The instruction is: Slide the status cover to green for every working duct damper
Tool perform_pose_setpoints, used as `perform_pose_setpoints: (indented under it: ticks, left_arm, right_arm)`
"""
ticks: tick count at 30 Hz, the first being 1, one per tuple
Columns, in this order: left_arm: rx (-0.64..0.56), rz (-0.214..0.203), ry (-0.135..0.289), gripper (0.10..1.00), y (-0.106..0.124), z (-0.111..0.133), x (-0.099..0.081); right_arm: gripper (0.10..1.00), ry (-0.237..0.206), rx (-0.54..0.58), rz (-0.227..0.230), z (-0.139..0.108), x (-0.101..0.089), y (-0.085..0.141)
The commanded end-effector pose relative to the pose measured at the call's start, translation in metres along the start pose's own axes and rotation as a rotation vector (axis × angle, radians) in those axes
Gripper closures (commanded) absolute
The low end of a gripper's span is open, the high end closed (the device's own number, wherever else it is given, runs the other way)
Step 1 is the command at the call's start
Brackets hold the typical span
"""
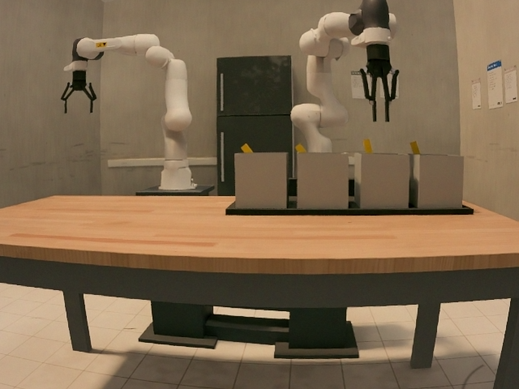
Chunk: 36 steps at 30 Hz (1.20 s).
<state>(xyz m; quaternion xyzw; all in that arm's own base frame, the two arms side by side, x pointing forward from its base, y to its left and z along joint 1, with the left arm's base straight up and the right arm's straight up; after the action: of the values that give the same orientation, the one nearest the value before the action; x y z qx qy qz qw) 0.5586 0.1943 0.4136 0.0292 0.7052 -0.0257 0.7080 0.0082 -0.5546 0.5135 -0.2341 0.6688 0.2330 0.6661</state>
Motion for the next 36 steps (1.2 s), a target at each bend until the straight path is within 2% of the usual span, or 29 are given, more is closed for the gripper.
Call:
perform_pose_setpoints:
  ticks: [1, 19, 24, 27, 32, 34, 36]
  left_arm:
    - [0.002, -0.005, 0.004, 0.795, -0.001, 0.0, 0.001]
    - [0.002, -0.005, 0.004, 0.795, -0.001, 0.0, 0.001]
    - [0.001, 0.007, 0.006, 0.795, -0.005, -0.006, 0.002]
    - [0.001, 0.06, 0.013, 0.795, -0.023, -0.029, 0.008]
    - [0.008, 0.203, 0.022, 0.795, -0.07, -0.088, 0.025]
    - [0.006, 0.234, 0.024, 0.795, -0.078, -0.1, 0.029]
    - [0.006, 0.24, 0.024, 0.795, -0.08, -0.103, 0.029]
  right_arm:
    - [0.098, -0.004, -0.005, 0.0, 0.0, 0.001, 0.0]
    - [0.098, -0.004, -0.005, 0.0, 0.0, 0.001, 0.0]
    - [0.098, -0.004, -0.005, 0.0, 0.0, 0.001, 0.0]
    - [0.098, -0.004, -0.005, 0.0, 0.0, 0.001, 0.0]
    - [0.098, -0.004, -0.005, 0.0, 0.0, 0.001, 0.0]
    - [0.098, -0.004, -0.005, 0.0, 0.0, 0.001, 0.0]
    - [0.098, -0.004, -0.005, 0.0, 0.0, 0.001, 0.0]
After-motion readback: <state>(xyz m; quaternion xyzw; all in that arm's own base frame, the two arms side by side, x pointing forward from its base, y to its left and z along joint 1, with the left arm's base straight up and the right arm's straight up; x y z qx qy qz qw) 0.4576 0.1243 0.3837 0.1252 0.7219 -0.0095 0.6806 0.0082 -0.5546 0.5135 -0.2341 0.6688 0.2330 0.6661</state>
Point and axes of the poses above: on each arm, the point where the finger pads meet when closed, its own x axis out along the fingers, its own y axis across the jaws, z = x × y, the point moved 10 cm from there along -x, back along the fingers, and after that the axes turned 7 degrees about x, right-handed, at the moved point
